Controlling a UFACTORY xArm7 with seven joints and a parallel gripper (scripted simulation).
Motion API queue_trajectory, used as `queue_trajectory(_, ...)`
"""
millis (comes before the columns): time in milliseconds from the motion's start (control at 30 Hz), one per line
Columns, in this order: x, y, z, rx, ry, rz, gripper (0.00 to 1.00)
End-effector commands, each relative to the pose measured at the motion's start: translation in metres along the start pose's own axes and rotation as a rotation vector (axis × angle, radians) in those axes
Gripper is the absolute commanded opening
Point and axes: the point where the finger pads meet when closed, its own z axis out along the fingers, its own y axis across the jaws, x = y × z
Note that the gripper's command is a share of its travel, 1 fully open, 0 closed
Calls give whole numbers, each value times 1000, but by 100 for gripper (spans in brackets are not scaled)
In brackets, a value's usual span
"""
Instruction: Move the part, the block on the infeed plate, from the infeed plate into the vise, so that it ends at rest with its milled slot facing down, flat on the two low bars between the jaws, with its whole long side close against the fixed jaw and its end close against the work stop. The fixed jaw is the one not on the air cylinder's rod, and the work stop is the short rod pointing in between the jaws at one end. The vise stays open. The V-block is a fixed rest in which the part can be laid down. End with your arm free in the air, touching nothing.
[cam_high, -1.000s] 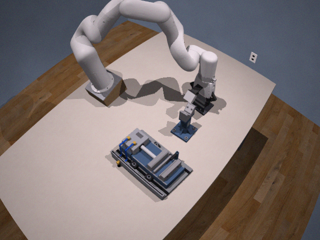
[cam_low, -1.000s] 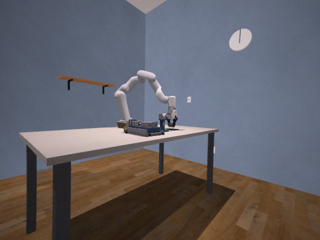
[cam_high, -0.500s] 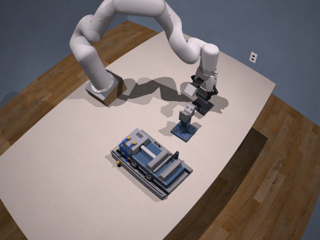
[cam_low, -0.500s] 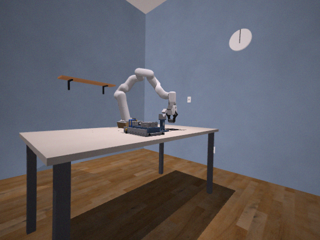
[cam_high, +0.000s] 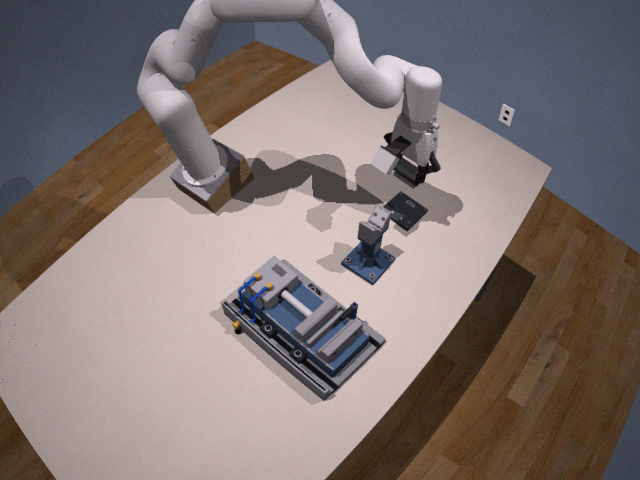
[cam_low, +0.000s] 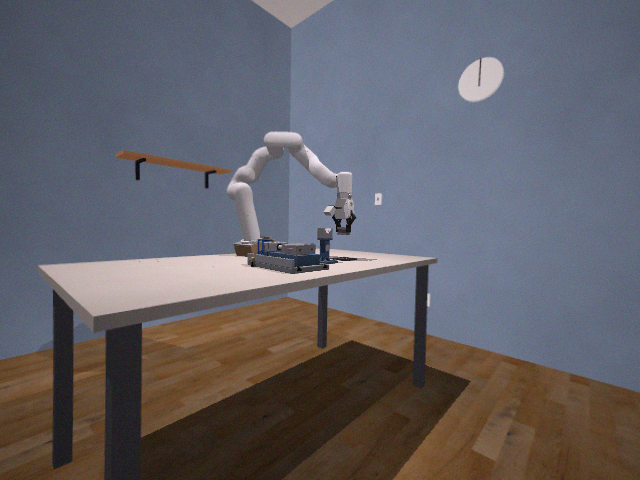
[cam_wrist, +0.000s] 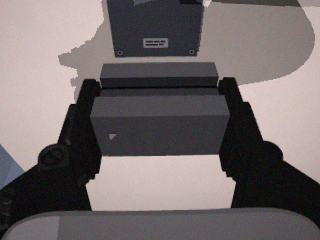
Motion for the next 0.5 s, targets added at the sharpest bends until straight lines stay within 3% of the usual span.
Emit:
queue_trajectory(0,-1,-1,-21,5,-5,0,0)
queue_trajectory(300,-1,-1,-53,5,-5,0,0)
queue_trajectory(467,-1,-1,-62,5,-5,0,0)
